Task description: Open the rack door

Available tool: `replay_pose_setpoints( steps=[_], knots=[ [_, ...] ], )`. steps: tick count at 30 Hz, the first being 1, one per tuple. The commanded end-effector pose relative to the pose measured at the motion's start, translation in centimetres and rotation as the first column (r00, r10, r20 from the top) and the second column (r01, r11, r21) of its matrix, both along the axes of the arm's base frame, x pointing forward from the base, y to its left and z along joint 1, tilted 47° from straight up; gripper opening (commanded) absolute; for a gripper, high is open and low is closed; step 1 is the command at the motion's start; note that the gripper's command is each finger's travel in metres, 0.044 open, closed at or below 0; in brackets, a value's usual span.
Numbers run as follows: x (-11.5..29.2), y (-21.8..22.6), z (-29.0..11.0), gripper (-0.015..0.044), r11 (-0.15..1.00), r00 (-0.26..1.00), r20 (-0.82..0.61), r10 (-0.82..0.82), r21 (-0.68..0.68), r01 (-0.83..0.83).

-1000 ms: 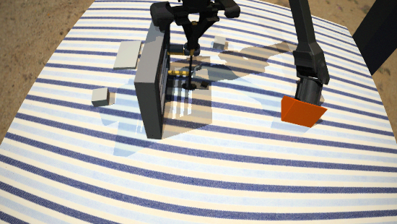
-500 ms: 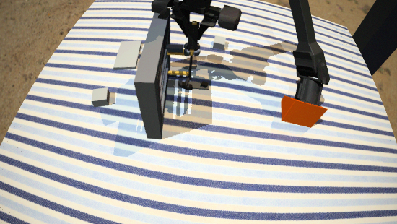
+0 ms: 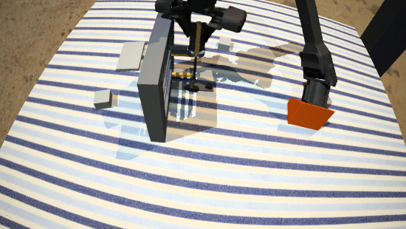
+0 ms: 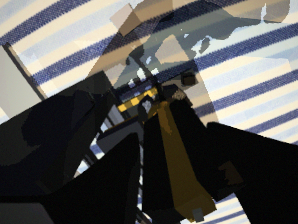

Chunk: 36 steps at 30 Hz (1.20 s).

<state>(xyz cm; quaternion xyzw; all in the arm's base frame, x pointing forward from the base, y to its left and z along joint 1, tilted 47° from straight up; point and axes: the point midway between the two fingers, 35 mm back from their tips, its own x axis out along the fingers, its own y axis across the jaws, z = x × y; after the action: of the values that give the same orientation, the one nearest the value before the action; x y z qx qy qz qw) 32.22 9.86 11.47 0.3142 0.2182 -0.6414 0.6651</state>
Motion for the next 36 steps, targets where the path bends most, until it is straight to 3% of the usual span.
replay_pose_setpoints(
  steps=[1, 8, 16, 26, 36],
  knots=[
    [-0.06, 0.08, -0.05, 0.0281, 1.0, 1.0, 0.002, -0.004, 0.003, 0.004],
    [-0.05, 0.08, -0.05, 0.0281, 0.983, 0.965, -0.192, 0.18, -0.001, -0.184],
    [-0.05, 0.08, -0.04, 0.0281, 0.897, 0.79, -0.452, 0.415, 0.058, -0.438],
    [-0.05, 0.08, -0.04, 0.0281, 0.708, 0.405, -0.688, 0.602, 0.225, -0.669],
    [-0.05, 0.08, -0.04, 0.0281, 0.472, -0.075, -0.773, 0.63, 0.458, -0.753]
  ],
)
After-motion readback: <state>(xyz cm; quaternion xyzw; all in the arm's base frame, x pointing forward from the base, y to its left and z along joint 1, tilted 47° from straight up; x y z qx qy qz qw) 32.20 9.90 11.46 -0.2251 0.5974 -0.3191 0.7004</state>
